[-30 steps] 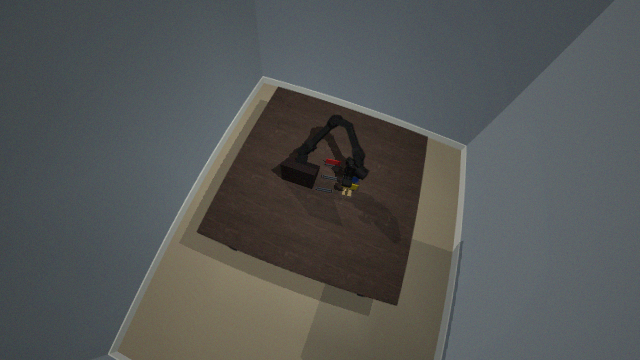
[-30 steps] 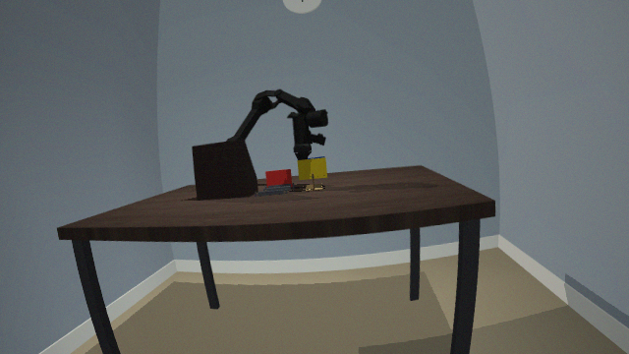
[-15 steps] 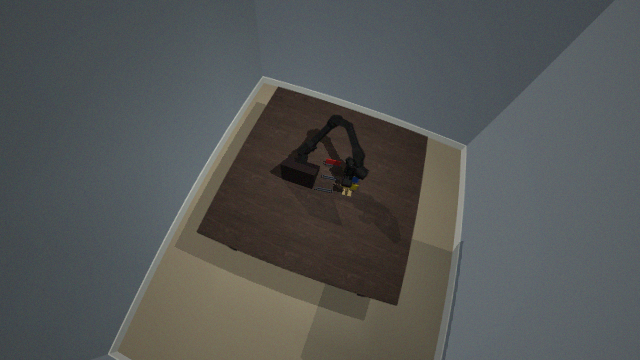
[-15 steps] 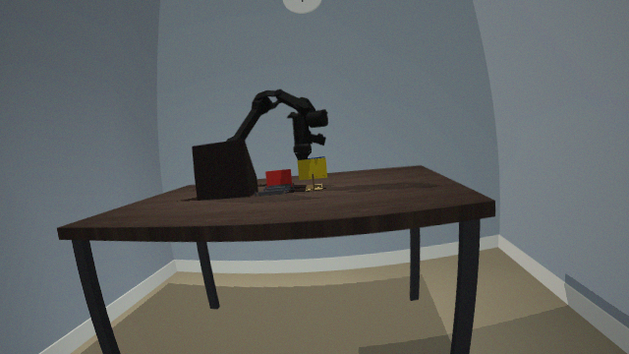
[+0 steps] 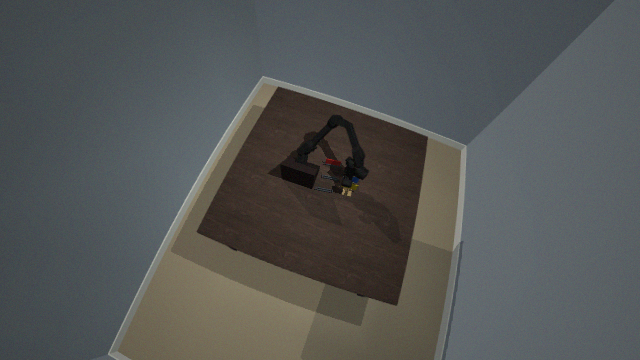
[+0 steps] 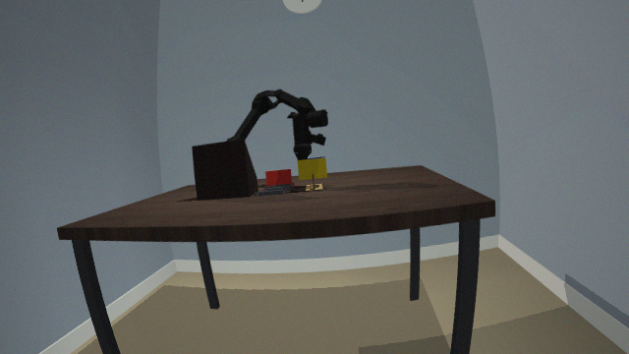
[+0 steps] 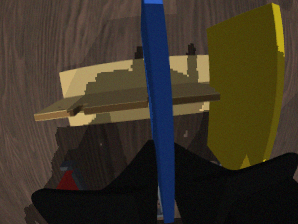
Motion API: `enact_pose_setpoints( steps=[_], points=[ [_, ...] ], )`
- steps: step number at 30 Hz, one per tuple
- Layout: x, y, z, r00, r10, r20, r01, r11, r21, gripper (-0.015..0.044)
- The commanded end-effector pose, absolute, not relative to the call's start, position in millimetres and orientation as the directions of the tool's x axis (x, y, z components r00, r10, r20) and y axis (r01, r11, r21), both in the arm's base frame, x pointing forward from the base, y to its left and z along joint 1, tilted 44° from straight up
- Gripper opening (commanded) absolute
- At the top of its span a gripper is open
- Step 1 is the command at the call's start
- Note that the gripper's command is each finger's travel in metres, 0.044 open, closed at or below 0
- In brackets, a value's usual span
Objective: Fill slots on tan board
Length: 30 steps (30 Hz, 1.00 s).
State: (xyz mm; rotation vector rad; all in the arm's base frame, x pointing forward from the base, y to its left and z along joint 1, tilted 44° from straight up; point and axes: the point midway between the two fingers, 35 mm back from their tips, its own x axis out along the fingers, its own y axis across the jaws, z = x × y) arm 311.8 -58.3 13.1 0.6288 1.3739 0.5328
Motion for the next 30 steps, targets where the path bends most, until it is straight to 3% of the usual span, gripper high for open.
enact_pose_setpoints(
  steps=[1,30],
  points=[
    [311.4,-58.1,13.2,0.128,0.682,-0.720,0.015,0.725,0.689,0.0000],
    [311.4,-58.0,12.6,0.126,0.680,-0.722,0.032,0.725,0.688,0.0000]
  ],
)
